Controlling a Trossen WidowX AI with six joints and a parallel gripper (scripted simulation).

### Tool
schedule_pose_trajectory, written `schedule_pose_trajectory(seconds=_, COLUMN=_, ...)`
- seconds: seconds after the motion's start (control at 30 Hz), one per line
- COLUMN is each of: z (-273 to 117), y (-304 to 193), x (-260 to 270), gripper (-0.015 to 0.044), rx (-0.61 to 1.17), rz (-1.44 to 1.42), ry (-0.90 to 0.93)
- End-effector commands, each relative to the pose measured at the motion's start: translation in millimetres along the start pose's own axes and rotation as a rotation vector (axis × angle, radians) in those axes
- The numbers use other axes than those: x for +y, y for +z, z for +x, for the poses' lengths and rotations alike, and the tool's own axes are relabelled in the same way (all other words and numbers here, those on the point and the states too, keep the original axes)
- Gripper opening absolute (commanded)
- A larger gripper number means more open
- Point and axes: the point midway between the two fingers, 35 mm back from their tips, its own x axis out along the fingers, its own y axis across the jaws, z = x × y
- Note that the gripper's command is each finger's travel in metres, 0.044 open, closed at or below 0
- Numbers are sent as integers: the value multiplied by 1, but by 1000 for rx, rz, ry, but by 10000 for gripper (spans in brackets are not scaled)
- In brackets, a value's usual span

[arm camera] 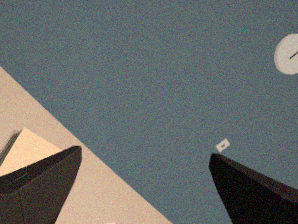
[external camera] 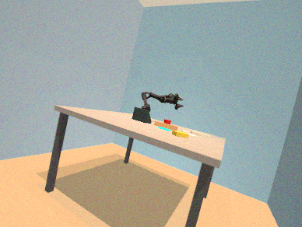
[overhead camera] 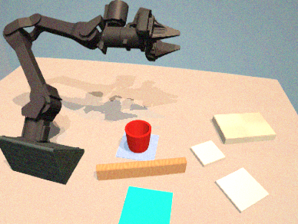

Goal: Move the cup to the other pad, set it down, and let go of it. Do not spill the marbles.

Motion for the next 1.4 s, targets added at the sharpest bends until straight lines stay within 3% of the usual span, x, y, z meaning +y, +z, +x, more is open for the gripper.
schedule_pose_trajectory(seconds=0.0, z=2, y=-4, x=0, gripper=374, rx=19, rz=4, ry=3)
schedule_pose_trajectory(seconds=0.13, z=18, y=-78, x=-3, gripper=269, rx=399, rz=137, ry=51)
schedule_pose_trajectory(seconds=0.3, z=3, y=-156, x=-6, gripper=148, rx=853, rz=398, ry=51)
schedule_pose_trajectory(seconds=0.47, z=-33, y=-202, x=-2, gripper=148, rx=1271, rz=747, ry=-15)
schedule_pose_trajectory(seconds=0.63, z=-70, y=-210, x=7, gripper=148, rx=1687, rz=1263, ry=-174)
schedule_pose_trajectory(seconds=0.73, z=-84, y=-209, x=7, gripper=148, rx=1768, rz=1362, ry=-219)
schedule_pose_trajectory(seconds=1.37, z=-83, y=-207, x=9, gripper=148, rx=1769, rz=1364, ry=-220)
